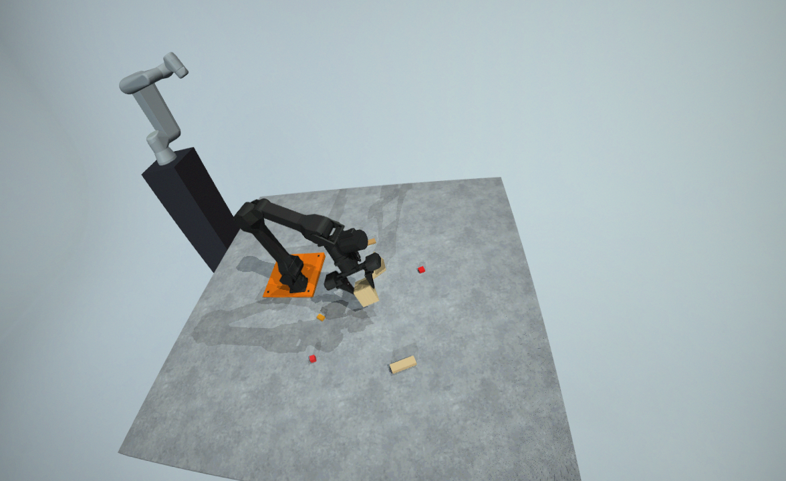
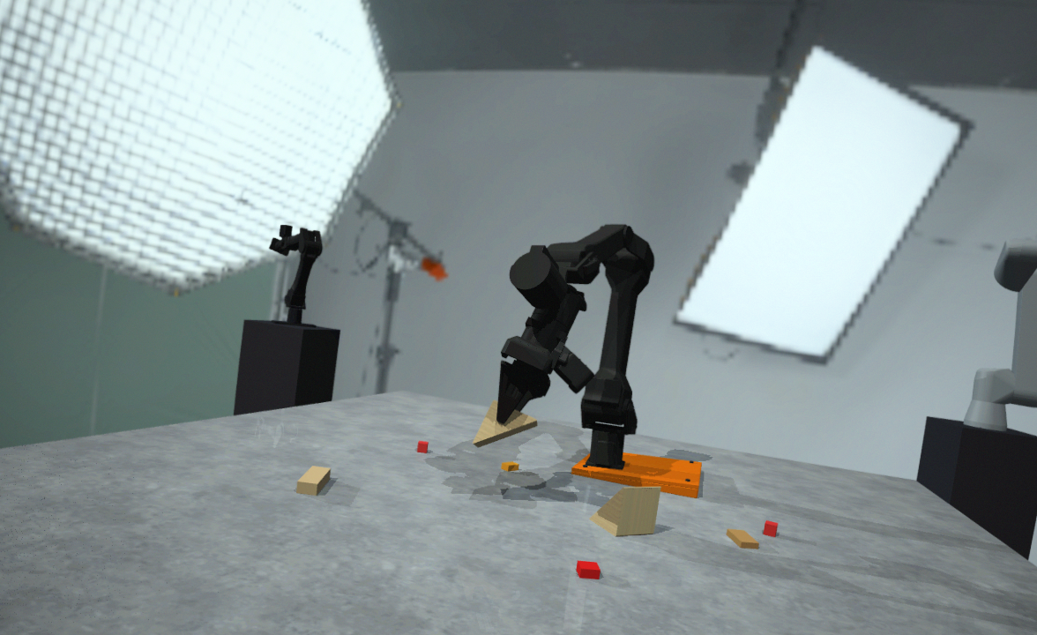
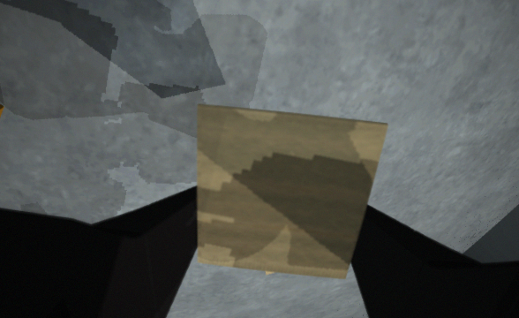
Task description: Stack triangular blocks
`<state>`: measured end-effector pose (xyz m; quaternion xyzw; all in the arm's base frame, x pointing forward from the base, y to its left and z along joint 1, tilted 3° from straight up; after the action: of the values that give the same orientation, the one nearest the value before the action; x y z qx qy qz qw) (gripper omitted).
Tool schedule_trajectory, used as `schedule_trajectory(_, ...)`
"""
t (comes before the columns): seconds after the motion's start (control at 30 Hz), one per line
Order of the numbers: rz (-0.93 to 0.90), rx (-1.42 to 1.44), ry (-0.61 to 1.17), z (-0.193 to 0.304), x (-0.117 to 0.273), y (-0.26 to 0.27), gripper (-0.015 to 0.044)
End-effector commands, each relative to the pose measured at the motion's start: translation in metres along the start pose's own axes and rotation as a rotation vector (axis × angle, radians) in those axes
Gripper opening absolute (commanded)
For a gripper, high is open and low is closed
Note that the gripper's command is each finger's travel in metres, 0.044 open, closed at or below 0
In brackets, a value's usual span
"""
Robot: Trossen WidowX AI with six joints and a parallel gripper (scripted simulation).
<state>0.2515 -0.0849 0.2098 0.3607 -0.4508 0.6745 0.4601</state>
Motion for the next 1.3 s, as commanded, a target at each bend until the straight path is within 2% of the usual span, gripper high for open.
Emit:
schedule_trajectory(0.0, -0.032, -0.120, -0.030, 0.005, 0.001, -0.005, 0.0000)
schedule_trajectory(0.93, -0.404, -0.980, -0.112, 0.033, -0.003, -0.032, 0.0000)
schedule_trajectory(1.27, -0.414, -1.001, -0.112, 0.025, 0.004, -0.035, 0.0000)
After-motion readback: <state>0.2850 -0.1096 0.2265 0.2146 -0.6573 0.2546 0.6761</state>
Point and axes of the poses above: the point midway between the two fingers, 35 mm back from their tips, its own x axis back along the fingers, its own y axis across the jaws, z = x × y, the point moved 9 cm from there along x, back along the fingers
